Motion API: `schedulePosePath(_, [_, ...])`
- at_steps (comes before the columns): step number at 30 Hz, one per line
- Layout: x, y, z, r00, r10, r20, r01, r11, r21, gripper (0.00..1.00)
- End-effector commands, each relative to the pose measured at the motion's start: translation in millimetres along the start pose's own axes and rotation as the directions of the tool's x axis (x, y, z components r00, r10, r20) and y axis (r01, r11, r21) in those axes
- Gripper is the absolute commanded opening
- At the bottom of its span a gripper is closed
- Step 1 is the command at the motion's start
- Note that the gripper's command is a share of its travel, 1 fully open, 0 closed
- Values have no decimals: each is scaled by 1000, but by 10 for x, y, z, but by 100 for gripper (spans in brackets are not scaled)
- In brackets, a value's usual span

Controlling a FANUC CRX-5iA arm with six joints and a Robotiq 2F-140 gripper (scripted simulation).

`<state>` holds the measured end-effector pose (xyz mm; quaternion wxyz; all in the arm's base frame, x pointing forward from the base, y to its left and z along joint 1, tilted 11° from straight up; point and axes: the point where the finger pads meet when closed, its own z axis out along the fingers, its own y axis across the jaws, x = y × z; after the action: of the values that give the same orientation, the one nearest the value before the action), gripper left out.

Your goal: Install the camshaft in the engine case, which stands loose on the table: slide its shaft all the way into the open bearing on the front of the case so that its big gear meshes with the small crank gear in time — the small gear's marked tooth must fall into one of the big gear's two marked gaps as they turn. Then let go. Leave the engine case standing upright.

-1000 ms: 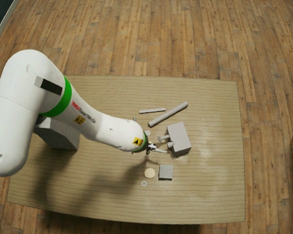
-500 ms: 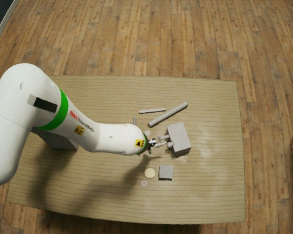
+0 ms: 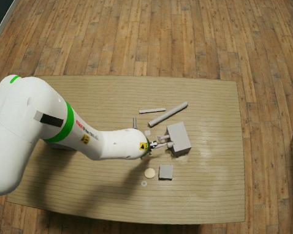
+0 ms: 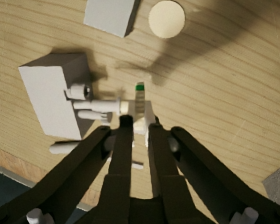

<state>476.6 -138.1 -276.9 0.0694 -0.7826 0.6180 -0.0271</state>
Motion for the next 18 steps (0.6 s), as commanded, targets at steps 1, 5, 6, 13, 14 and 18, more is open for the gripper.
schedulePosePath(1, [27,0,81,997,10,76,5,979,-203,14])
schedulePosePath(5, [40,8,132,997,10,76,5,979,-203,14])
schedulePosePath(6, [46,12,156,997,10,76,5,979,-203,14])
schedulePosePath(13, [82,35,300,997,10,76,5,979,-203,14])
schedulePosePath(14, [85,37,315,997,10,76,5,979,-203,14])
schedulePosePath(18, [96,44,357,997,10,76,5,979,-203,14])
